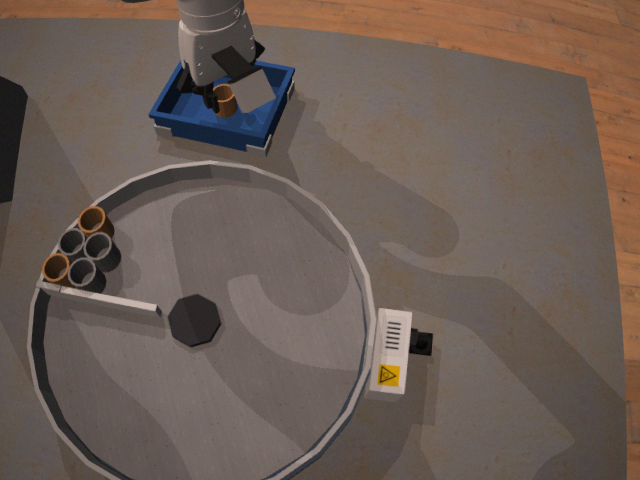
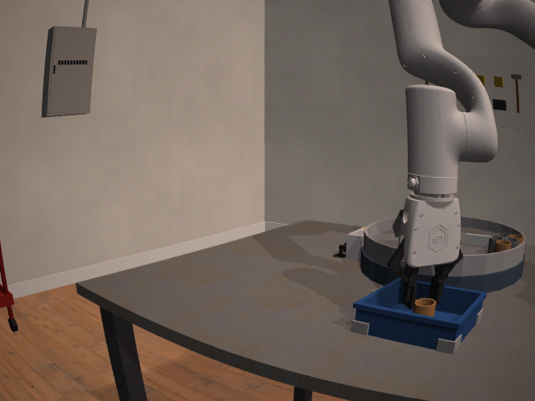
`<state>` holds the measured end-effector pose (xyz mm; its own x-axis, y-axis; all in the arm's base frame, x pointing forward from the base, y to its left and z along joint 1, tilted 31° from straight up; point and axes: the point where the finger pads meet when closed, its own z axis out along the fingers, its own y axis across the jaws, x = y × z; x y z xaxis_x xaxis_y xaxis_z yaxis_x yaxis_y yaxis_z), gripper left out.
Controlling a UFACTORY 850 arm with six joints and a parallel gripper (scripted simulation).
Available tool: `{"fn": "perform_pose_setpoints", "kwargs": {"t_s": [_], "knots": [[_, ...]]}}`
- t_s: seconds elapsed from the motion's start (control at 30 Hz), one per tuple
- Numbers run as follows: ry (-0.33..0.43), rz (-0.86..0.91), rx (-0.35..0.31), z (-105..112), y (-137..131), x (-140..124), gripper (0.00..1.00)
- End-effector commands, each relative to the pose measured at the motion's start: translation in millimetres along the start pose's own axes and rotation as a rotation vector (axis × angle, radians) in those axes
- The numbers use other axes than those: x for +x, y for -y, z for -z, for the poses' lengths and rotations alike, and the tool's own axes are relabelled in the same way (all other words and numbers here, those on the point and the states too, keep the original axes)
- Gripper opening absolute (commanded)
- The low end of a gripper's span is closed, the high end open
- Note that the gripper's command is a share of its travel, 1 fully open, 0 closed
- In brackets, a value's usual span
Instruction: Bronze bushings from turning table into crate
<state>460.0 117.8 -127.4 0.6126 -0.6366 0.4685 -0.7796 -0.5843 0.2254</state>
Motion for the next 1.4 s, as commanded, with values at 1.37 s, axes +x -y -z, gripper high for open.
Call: {"fn": "perform_pose_setpoints", "kwargs": {"t_s": [1.37], "knots": [[0.000,0.000,0.001,82,1,0,0.48]]}}
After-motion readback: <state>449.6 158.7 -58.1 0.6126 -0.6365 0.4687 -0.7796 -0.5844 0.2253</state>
